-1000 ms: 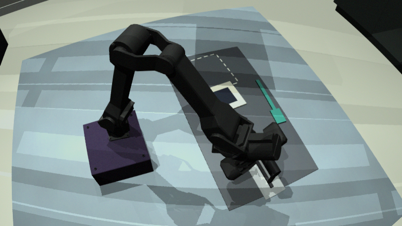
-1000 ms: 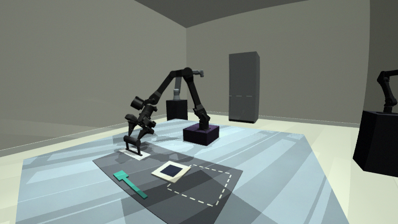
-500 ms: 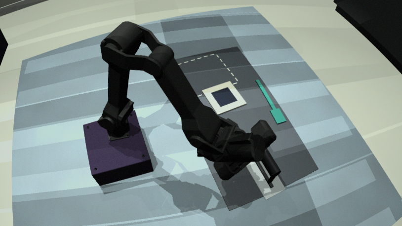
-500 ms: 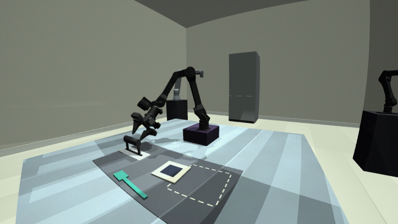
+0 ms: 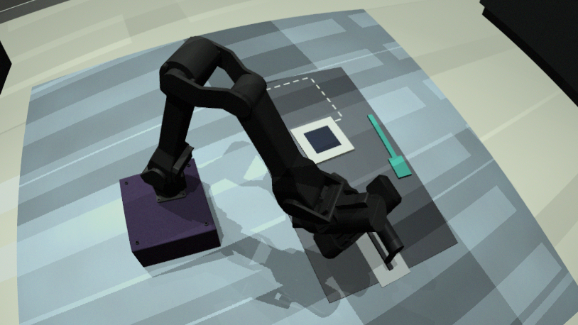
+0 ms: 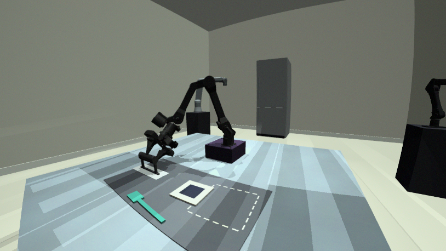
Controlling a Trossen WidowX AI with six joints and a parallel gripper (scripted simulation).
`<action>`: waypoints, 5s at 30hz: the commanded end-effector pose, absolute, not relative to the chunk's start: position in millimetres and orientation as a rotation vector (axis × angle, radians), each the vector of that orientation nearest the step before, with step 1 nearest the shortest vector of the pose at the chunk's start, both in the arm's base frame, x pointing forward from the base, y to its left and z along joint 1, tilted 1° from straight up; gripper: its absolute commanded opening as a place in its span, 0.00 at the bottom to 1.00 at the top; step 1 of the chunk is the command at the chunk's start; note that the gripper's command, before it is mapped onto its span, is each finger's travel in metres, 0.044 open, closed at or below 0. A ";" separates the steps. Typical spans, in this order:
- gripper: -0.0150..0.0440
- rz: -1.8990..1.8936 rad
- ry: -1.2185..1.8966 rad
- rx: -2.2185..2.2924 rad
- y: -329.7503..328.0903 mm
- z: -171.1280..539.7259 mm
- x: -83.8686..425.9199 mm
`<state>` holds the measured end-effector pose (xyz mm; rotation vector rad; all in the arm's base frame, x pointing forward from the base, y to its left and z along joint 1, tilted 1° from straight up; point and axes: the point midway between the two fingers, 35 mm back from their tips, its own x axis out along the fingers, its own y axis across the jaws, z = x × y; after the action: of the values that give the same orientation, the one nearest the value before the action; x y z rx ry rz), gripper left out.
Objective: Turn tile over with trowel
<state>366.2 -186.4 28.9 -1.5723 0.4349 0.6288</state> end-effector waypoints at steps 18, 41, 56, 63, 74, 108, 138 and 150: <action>0.76 0.614 0.432 -1.577 -184.6 9.9 394.4; 0.37 0.613 0.432 -1.577 -184.2 8.3 396.2; 0.25 0.615 0.429 -1.576 -184.0 36.0 396.5; 0.25 0.617 0.427 -1.575 -182.0 65.6 394.2; 0.25 0.617 0.426 -1.575 -181.7 68.4 393.9; 0.25 0.626 0.431 -1.657 -82.8 56.0 405.9; 0.25 0.617 0.423 -1.676 -54.3 28.8 404.8; 0.25 0.617 0.423 -1.676 -52.2 13.6 404.1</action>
<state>402.7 -52.4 13.4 -1.6682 0.4272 0.6276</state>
